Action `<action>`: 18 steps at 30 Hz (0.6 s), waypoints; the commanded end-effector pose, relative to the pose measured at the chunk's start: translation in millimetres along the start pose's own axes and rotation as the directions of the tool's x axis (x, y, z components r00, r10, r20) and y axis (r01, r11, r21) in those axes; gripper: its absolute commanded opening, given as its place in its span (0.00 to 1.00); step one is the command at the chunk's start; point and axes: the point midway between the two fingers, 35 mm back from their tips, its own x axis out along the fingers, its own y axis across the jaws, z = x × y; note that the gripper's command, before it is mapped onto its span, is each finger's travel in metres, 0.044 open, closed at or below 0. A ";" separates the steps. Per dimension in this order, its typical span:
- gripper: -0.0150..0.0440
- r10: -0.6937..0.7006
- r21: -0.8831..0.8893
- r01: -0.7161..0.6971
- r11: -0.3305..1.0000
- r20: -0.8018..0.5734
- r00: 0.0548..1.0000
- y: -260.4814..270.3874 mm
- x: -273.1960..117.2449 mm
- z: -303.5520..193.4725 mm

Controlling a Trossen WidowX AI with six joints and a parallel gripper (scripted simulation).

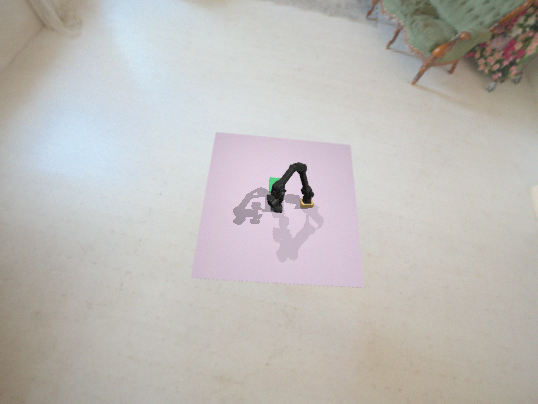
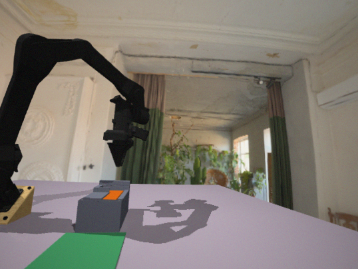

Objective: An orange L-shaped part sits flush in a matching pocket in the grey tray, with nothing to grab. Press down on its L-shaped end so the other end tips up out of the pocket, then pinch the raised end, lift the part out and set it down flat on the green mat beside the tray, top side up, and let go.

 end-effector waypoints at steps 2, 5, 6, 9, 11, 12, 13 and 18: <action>0.56 -0.015 0.000 0.015 1.000 -0.013 1.000 -4.9 46.6 -1.5; 0.56 -0.016 0.000 0.016 1.000 -0.013 1.000 -6.1 60.7 -3.1; 0.56 -0.016 0.000 0.016 1.000 -0.013 1.000 -6.1 60.7 -3.1; 0.56 -0.016 0.000 0.016 1.000 -0.013 1.000 -6.1 60.7 -3.1; 0.56 -0.016 0.000 0.016 1.000 -0.013 1.000 -6.0 61.5 -3.1; 0.56 -0.016 0.000 0.016 1.000 -0.013 1.000 -6.0 62.3 -3.1; 0.56 -0.016 0.000 0.016 1.000 -0.013 1.000 -6.0 63.3 -3.0; 0.56 -0.016 0.000 0.016 1.000 -0.013 1.000 -6.0 71.2 -2.8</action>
